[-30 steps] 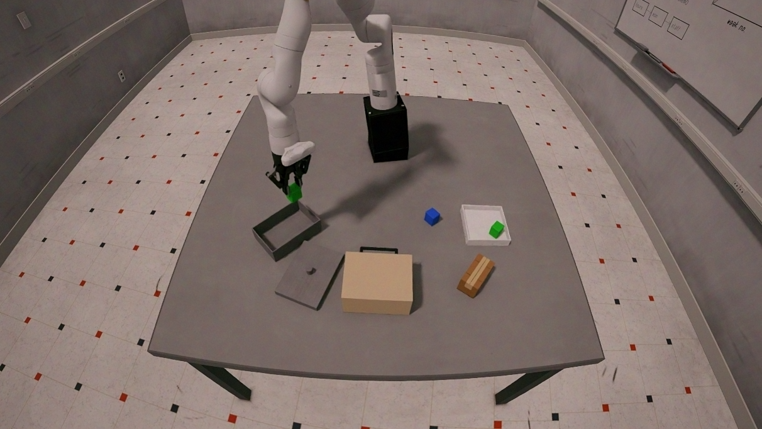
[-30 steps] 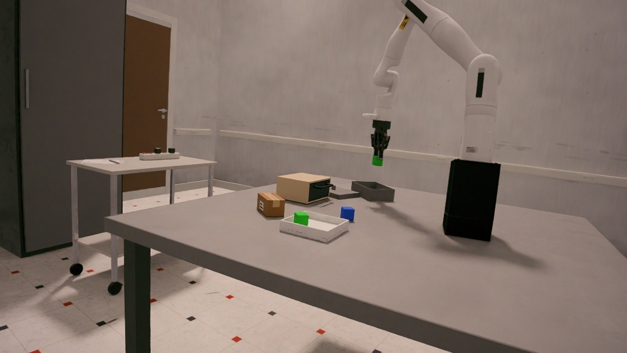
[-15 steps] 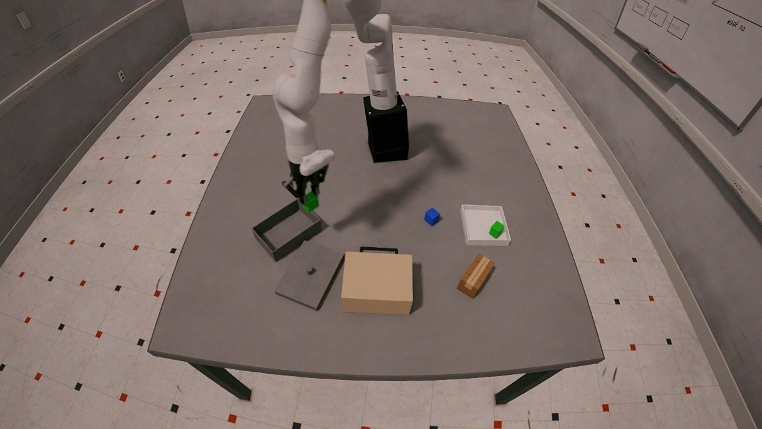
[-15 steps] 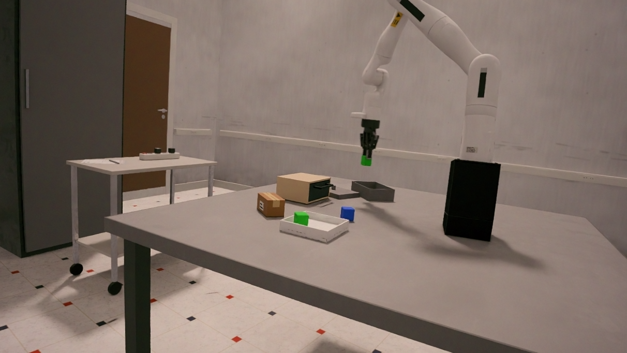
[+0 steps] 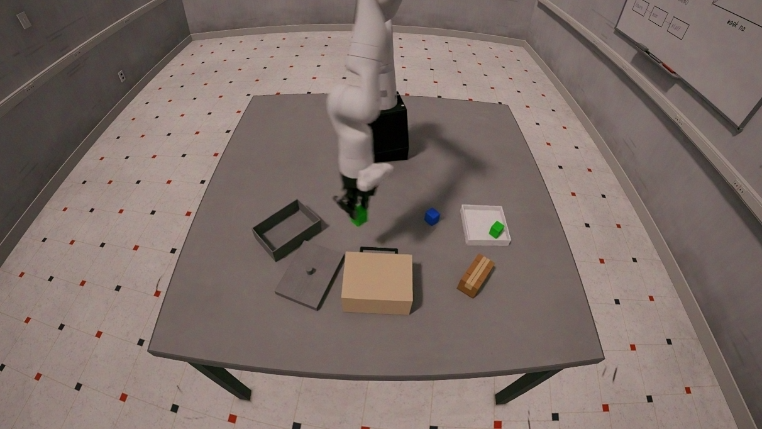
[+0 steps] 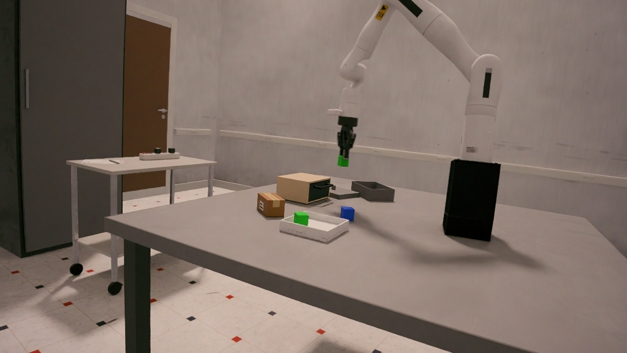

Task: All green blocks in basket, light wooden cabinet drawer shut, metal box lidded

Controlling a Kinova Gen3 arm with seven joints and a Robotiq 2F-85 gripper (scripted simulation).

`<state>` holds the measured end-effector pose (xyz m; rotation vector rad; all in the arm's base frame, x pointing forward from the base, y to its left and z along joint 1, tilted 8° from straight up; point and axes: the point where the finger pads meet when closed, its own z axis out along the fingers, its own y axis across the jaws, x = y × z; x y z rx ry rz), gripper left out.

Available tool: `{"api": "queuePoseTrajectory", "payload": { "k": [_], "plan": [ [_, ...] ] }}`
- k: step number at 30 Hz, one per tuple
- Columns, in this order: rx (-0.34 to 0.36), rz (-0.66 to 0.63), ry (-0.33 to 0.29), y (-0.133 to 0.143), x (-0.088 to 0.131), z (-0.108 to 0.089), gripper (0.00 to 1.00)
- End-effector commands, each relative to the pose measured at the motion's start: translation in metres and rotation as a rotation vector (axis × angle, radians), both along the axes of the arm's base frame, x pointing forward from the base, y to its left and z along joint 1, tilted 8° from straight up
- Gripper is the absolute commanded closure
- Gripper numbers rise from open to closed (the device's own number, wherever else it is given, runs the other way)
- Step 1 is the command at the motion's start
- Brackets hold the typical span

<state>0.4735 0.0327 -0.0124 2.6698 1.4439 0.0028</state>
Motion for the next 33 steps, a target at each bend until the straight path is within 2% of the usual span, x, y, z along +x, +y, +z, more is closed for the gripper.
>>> {"api": "queuePoseTrajectory", "payload": {
  "k": [1,3,5,6,13,20,22,23,27,33],
  "plan": [
    [-0.011,-0.005,0.006,0.069,-0.003,-0.008,0.9],
    [-0.011,-0.004,0.007,0.093,-0.008,-0.011,0.9],
    [-0.011,-0.004,0.007,0.093,-0.008,-0.011,0.9],
    [-0.012,-0.004,0.007,0.127,-0.014,-0.016,0.9],
    [-0.017,-0.004,0.007,0.201,-0.046,-0.026,0.9],
    [-0.024,-0.004,0.004,0.273,-0.09,-0.037,0.9],
    [-0.024,-0.004,0.004,0.273,-0.09,-0.037,0.9],
    [-0.025,-0.004,0.004,0.292,-0.101,-0.04,0.9],
    [-0.028,-0.004,0.002,0.314,-0.12,-0.044,0.9],
    [-0.031,-0.004,-0.001,0.332,-0.138,-0.048,0.9]
  ]
}}
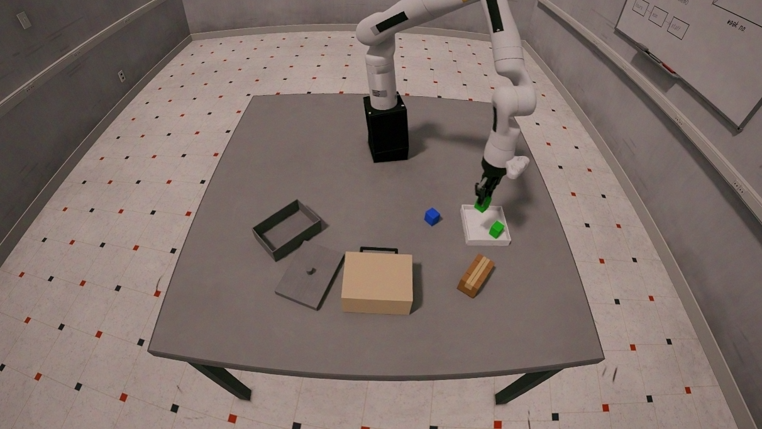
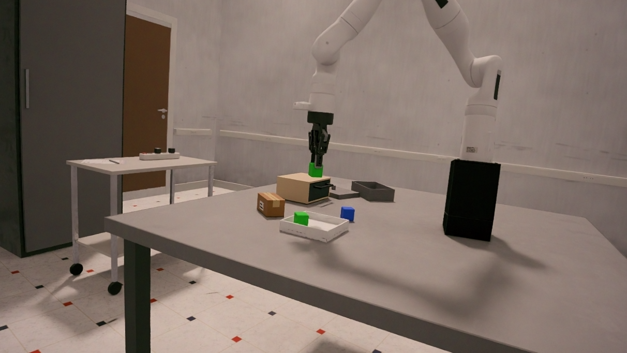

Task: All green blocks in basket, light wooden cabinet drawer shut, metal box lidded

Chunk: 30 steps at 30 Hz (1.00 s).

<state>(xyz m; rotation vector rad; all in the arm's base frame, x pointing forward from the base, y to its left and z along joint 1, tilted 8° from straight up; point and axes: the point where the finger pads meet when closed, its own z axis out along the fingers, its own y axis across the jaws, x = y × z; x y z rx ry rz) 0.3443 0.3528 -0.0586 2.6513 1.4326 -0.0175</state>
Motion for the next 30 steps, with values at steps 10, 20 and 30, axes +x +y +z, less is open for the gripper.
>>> {"api": "queuePoseTrajectory", "payload": {
  "k": [10,20,30],
  "plan": [
    [-0.007,-0.003,-0.003,0.0165,-0.0133,-0.0023,0.9],
    [-0.007,-0.003,-0.003,0.0165,-0.0133,-0.0025,0.9],
    [-0.006,-0.003,-0.003,0.0163,-0.0132,-0.0042,0.9]
  ]
}}
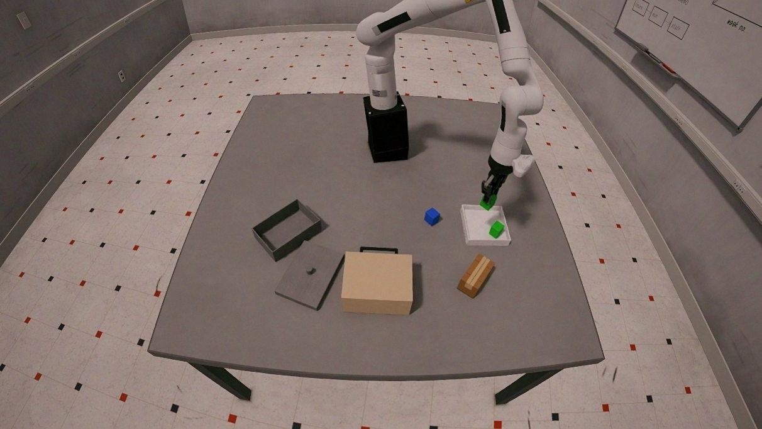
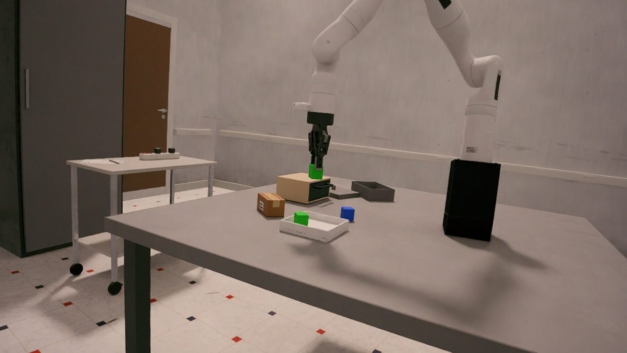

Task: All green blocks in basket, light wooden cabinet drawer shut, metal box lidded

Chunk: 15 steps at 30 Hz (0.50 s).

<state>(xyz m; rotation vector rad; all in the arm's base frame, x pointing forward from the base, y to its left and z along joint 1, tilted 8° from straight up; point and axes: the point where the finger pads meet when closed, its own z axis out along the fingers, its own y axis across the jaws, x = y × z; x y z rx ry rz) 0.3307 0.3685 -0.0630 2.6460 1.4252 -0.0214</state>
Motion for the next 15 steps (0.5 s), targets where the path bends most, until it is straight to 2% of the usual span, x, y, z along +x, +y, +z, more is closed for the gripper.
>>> {"api": "queuePoseTrajectory", "payload": {
  "k": [1,15],
  "plan": [
    [0.002,0.0,-0.001,0.0006,0.0004,-0.0002,0.9],
    [0.002,0.0,-0.001,-0.0004,0.001,-0.0084,0.9]
  ]
}}
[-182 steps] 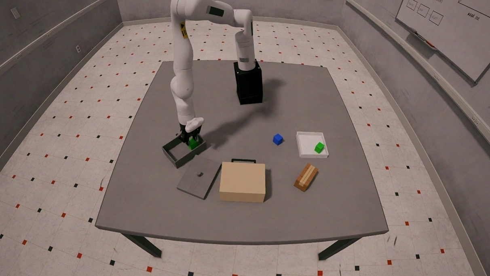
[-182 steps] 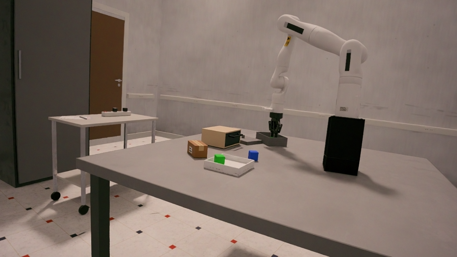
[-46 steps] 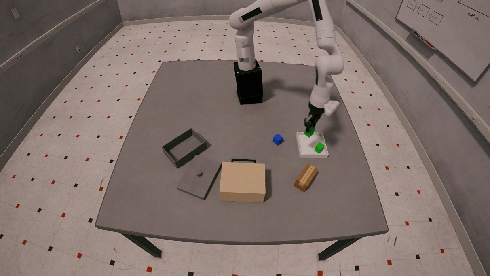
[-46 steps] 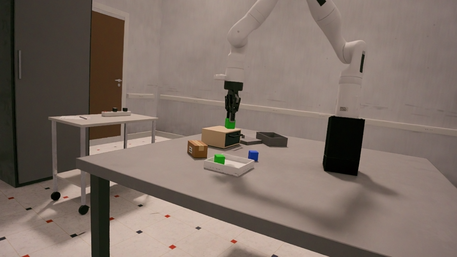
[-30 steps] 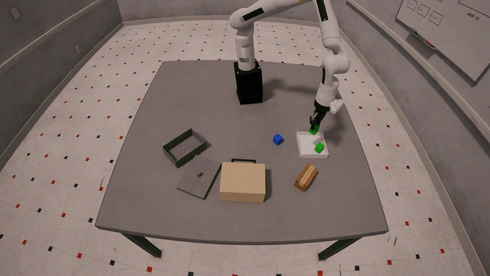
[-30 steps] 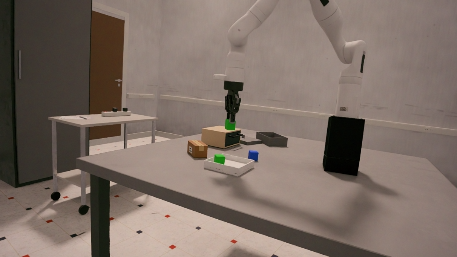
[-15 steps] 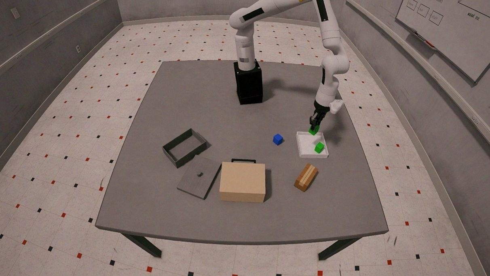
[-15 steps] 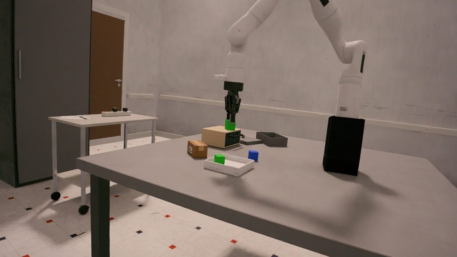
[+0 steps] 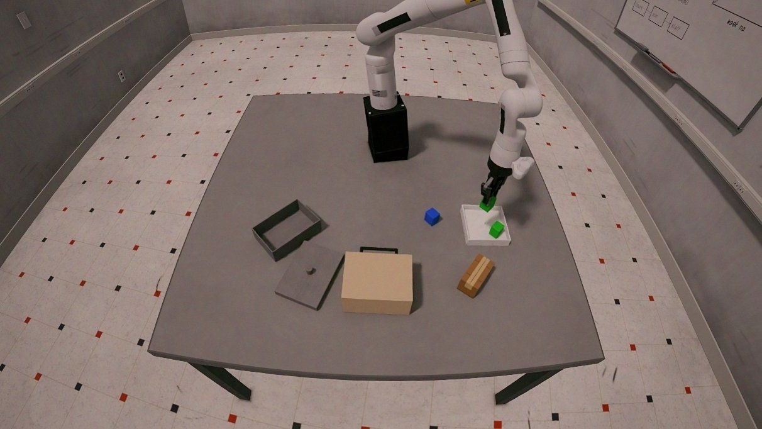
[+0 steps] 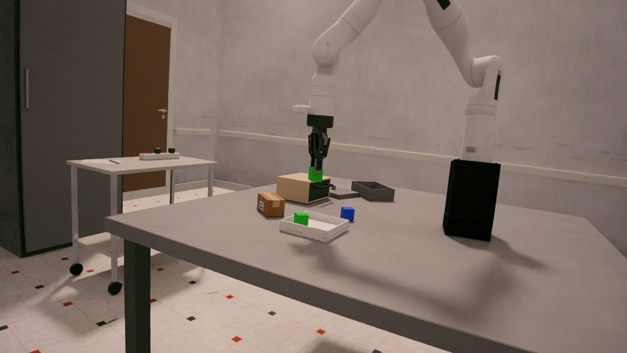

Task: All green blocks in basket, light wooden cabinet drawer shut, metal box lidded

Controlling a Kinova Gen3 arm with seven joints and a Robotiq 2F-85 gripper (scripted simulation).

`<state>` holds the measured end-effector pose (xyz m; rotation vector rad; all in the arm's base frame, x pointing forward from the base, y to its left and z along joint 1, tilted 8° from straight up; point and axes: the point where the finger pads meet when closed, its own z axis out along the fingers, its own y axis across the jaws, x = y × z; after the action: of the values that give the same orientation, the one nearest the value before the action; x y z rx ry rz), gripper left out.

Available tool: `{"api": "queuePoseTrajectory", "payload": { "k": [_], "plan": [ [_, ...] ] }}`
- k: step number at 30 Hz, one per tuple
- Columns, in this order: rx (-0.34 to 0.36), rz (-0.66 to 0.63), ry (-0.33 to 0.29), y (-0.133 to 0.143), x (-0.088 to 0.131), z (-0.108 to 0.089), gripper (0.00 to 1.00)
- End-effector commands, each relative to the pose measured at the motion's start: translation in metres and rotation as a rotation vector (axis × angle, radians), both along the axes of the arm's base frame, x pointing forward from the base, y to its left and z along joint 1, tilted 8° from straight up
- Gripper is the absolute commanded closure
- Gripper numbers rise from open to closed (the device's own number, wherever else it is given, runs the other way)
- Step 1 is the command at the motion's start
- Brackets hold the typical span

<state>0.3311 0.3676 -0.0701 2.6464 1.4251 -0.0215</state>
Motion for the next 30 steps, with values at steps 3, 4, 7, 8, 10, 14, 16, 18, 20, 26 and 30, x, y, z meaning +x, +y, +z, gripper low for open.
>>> {"api": "queuePoseTrajectory", "payload": {
  "k": [3,4,7,8,10,14,16,18,20,26,30],
  "plan": [
    [0.002,0.0,-0.001,0.0,0.001,-0.004,0.9],
    [0.002,0.0,-0.001,0.0,0.001,-0.006,0.9],
    [0.002,0.0,-0.001,0.0,0.001,-0.009,0.9],
    [0.002,0.0,-0.001,-0.001,0.001,-0.011,0.9],
    [0.002,0.0,-0.001,-0.001,0.001,-0.014,0.9],
    [0.002,0.0,-0.001,-0.001,0.001,-0.017,0.9],
    [0.002,0.0,-0.001,-0.002,0.002,-0.02,0.9],
    [0.002,0.0,-0.001,-0.002,0.002,-0.023,0.9],
    [0.002,0.0,-0.001,-0.002,0.002,-0.026,0.9],
    [0.002,0.0,-0.001,-0.004,0.003,-0.037,0.9],
    [0.002,0.0,-0.001,-0.004,0.003,-0.041,0.9]
  ]
}}
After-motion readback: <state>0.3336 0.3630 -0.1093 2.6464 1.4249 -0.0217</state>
